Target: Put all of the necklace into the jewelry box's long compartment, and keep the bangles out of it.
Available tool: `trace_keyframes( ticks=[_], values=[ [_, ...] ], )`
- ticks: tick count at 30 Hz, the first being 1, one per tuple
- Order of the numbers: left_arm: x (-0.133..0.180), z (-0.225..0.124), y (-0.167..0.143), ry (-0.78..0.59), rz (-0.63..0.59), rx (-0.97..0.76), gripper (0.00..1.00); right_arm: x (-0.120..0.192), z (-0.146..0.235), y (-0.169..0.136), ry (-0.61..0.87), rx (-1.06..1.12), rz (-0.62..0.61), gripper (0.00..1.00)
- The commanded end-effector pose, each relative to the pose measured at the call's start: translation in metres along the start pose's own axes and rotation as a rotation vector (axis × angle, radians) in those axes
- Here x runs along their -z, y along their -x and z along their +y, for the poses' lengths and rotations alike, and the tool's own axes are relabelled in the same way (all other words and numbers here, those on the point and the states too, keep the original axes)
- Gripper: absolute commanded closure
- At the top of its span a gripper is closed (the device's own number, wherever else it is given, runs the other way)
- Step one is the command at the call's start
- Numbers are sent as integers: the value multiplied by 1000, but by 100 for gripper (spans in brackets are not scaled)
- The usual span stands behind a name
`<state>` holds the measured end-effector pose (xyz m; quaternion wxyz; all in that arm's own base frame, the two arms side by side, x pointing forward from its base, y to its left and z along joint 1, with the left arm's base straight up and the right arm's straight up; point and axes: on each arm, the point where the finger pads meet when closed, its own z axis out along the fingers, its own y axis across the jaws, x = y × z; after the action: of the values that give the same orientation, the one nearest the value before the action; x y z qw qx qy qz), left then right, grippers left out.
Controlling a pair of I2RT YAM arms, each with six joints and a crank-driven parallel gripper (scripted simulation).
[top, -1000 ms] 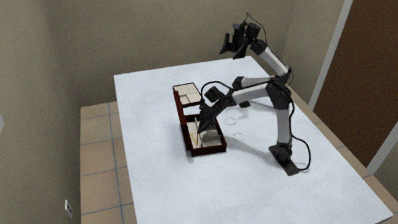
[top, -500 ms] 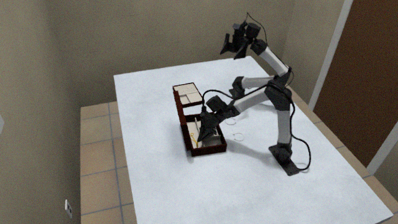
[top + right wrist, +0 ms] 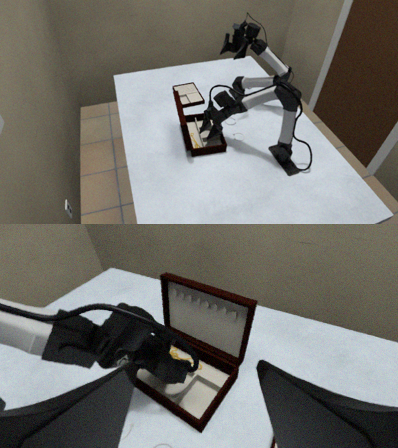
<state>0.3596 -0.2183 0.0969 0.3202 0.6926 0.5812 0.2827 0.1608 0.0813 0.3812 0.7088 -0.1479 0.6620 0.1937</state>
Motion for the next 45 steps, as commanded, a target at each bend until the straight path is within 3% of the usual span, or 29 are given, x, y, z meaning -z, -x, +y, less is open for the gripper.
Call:
trace_keyframes(
  ticks=[1, 3, 8, 18, 20, 35, 45],
  values=[
    [45, 12, -2, 33, 1, 35, 31, 0, -1, 3, -5, 18, -10, 0],
    [45, 12, -2, 33, 1, 35, 31, 0, -1, 3, -5, 18, -10, 0],
    [80, 12, 3, -5, -27, 53, 31, 0, -1, 3, -4, 18, -9, 0],
    [85, 19, 30, -293, -240, 248, 31, -1, -2, 3, 1, 25, -12, 0],
    [85, 19, 30, -293, -240, 248, 31, -1, -2, 3, 1, 25, -12, 0],
    [90, 110, 58, -586, -557, 671, 31, 0, 0, 4, 4, 22, -10, 0],
    [84, 139, 61, -631, -631, 767, 31, 0, 0, 4, 4, 24, -10, 0]
  ],
)
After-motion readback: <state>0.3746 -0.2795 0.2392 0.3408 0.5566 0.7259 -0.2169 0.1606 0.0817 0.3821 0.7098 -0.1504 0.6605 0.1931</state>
